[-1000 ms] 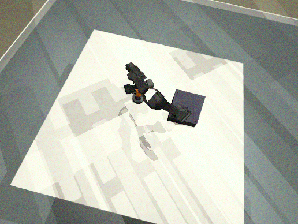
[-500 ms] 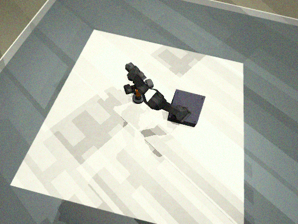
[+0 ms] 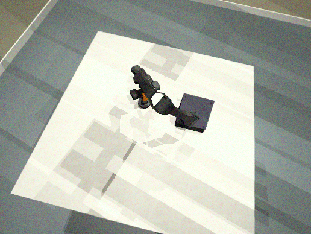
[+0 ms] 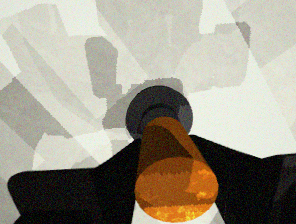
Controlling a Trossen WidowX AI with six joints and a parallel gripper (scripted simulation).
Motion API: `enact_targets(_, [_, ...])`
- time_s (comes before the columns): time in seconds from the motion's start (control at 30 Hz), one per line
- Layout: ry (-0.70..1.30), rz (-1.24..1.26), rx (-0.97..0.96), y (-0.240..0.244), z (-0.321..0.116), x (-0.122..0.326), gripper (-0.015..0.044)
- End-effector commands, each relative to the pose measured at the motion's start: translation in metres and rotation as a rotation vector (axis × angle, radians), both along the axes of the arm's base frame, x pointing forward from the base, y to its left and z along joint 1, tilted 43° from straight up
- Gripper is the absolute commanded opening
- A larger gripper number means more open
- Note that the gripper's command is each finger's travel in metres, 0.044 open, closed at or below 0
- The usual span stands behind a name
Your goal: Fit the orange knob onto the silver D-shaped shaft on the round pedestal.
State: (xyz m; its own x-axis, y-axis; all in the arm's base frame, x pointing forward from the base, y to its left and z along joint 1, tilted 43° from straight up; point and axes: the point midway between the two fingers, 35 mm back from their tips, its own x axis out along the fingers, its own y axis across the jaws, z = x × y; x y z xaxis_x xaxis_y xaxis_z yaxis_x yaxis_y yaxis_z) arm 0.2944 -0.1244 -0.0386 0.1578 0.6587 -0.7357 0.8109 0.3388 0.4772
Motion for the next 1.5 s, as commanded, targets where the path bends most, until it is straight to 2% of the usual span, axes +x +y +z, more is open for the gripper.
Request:
enact_targets(0.0, [-0.036, 0.038, -0.012, -0.0017, -0.0001, -0.0014, 0.0000])
enact_targets(1.0, [-0.036, 0.038, -0.012, -0.0012, 0.0023, 0.0023, 0.0000])
enact_targets(1.23, [-0.167, 0.184, -0.043, -0.0024, 0.0023, 0.0023, 0.0000])
enact_targets(1.47, [-0.174, 0.192, -0.045, -0.0018, -0.0004, 0.0014, 0.0000])
